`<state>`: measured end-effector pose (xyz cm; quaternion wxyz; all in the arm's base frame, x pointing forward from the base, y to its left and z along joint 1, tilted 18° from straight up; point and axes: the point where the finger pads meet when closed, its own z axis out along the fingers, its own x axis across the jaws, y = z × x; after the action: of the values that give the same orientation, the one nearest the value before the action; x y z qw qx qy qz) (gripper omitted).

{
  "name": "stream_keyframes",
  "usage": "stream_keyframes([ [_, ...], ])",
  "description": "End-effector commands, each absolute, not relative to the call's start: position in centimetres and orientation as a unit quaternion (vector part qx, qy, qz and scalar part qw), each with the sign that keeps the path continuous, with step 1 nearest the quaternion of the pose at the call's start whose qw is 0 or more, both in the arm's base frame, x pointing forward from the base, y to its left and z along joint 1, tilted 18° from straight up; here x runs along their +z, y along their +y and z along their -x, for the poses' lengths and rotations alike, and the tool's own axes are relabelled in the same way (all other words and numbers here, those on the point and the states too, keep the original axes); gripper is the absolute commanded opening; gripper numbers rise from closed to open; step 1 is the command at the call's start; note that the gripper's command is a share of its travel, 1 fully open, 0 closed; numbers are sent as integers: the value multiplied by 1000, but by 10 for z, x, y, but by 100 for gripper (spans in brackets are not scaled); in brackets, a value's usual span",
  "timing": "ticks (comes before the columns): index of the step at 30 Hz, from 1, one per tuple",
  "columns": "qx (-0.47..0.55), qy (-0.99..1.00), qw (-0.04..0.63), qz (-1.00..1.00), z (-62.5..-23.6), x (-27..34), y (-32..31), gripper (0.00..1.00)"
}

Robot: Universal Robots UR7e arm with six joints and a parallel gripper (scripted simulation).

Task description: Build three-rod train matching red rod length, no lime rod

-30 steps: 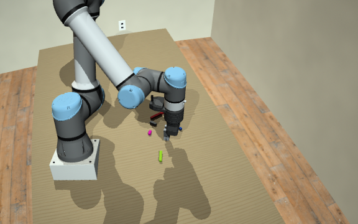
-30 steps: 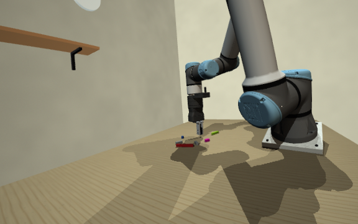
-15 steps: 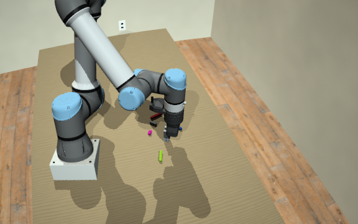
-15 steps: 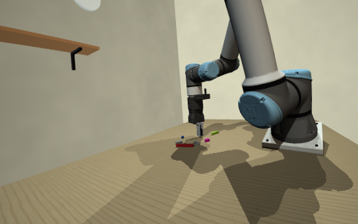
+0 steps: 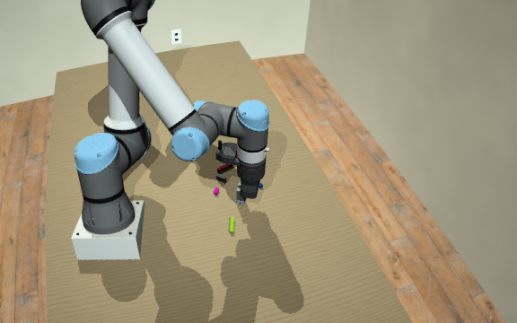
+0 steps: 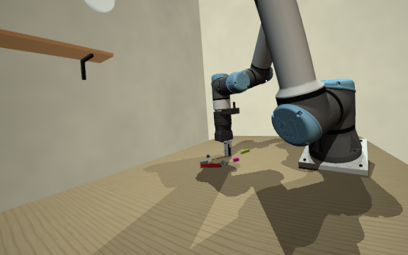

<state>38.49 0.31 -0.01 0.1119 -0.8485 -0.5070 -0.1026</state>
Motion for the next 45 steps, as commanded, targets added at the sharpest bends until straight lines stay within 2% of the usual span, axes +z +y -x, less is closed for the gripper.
stream_keyframes([
  [1,-103,-507,112,848,-385,0,4,24],
  [25,-103,-507,112,848,-385,0,4,24],
  [26,-103,-507,112,848,-385,0,4,30],
  [30,-103,-507,112,848,-385,0,4,30],
  [31,-103,-507,112,848,-385,0,4,36],
  [33,-103,-507,112,848,-385,0,4,36],
  [34,-103,-507,112,848,-385,0,4,42],
  [36,-103,-507,112,848,-385,0,4,42],
  [37,-103,-507,112,848,-385,0,4,48],
  [39,-103,-507,112,848,-385,0,4,48],
  [40,-103,-507,112,848,-385,0,4,54],
  [45,-103,-507,112,848,-385,0,4,54],
])
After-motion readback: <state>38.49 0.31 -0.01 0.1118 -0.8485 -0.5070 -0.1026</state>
